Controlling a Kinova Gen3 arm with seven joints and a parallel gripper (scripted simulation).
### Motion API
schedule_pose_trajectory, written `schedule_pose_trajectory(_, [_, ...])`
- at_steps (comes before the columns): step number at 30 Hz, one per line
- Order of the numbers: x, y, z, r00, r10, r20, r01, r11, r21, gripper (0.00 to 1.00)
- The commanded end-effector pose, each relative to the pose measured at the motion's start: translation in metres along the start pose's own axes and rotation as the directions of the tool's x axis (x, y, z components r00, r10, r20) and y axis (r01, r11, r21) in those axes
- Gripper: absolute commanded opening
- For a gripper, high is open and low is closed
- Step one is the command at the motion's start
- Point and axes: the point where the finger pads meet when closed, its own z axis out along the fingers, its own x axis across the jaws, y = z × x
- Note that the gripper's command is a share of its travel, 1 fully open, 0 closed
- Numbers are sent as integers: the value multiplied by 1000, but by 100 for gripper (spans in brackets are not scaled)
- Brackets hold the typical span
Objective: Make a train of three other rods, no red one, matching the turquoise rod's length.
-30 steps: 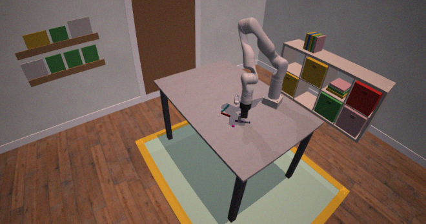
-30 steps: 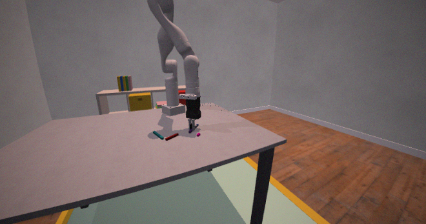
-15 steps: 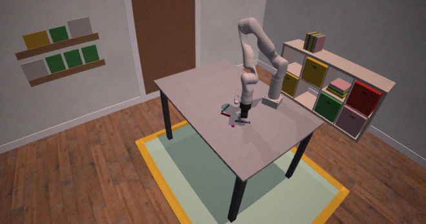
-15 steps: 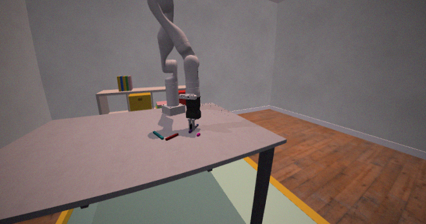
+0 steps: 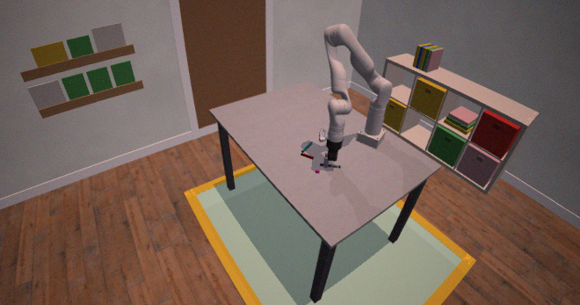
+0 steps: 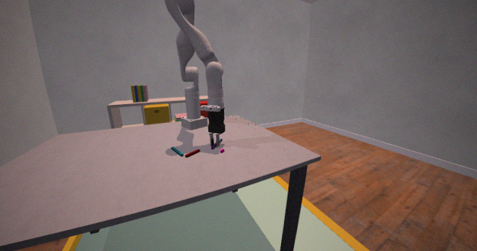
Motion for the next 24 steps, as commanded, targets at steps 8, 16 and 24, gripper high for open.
schedule_pose_trajectory(8, [0,1,1,1000,0,4,0,1000,0,54])
schedule_pose_trajectory(16, [-2,0,-10,1000,1,6,-1,1000,1,54])
schedule_pose_trajectory(24, [1,-2,-38,1000,2,-4,-2,1000,5,54])
